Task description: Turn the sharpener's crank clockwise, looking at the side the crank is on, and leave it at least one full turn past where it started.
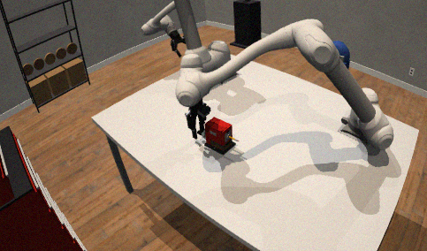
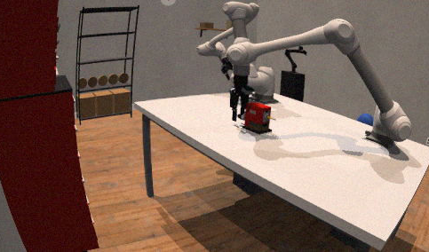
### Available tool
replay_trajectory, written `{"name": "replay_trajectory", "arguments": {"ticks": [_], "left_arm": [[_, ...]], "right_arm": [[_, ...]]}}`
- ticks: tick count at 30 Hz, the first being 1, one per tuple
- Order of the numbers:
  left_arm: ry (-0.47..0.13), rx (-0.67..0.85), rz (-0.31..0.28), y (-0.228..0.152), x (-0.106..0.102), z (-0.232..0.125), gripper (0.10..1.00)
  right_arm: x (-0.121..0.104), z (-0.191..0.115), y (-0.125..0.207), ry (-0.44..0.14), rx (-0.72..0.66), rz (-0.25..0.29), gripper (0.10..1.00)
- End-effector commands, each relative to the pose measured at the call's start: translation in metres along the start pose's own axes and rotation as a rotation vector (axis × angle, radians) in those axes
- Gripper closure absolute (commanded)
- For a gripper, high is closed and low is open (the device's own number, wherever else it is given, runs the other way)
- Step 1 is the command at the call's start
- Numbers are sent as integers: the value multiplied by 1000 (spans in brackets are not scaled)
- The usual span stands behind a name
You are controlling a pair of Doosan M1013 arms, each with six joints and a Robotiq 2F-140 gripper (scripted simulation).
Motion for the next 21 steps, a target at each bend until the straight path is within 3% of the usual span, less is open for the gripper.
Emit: {"name": "replay_trajectory", "arguments": {"ticks": [1, 21], "left_arm": [[-1, 0, -2, 0, 2, 0, 711], [-1, 0, -2, 0, 4, 0, 711]], "right_arm": [[0, 0, 0, 1, 0, 0, 98], [0, 0, 0, 1, 0, 0, 98]]}}
Point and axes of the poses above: on each arm, the point where the finger pads meet when closed, its own x axis back along the fingers, its own y axis across the jaws, z = x × y, the point moved 8 cm from there along x, back along the fingers, and after that the axes turned 2 degrees about -x, right-handed, at the moved point
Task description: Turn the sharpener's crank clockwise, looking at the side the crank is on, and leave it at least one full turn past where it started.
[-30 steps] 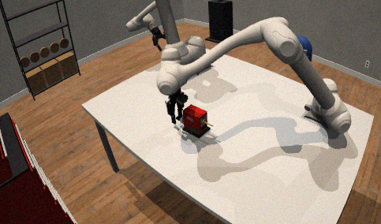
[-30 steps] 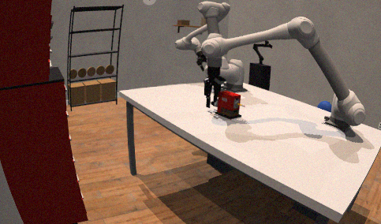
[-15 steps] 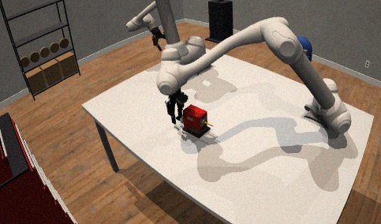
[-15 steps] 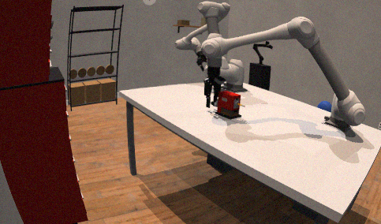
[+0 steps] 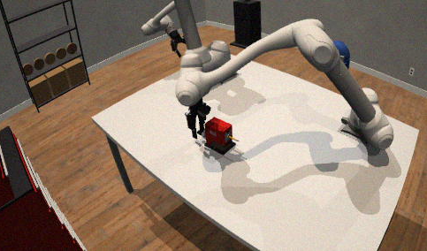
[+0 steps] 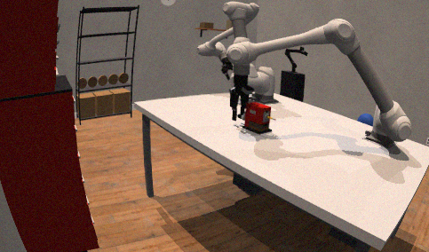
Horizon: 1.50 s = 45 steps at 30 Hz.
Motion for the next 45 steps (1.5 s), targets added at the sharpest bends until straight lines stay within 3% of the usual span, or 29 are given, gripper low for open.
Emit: {"name": "replay_trajectory", "arguments": {"ticks": [1, 29, 42, 43, 45], "left_arm": [[-1, 0, -1, 0, 2, 0, 711], [-1, 0, -1, 0, 63, 0, 711], [-1, 0, -1, 0, 69, 0, 711], [-1, 0, -1, 0, 69, 0, 999], [-1, 0, -1, 0, 69, 0, 999]], "right_arm": [[0, 0, 0, 1, 0, 0, 98], [0, 0, 0, 1, 0, 0, 98], [0, 0, 0, 1, 0, 0, 98], [0, 0, 0, 1, 0, 0, 98], [0, 0, 0, 1, 0, 0, 98]]}}
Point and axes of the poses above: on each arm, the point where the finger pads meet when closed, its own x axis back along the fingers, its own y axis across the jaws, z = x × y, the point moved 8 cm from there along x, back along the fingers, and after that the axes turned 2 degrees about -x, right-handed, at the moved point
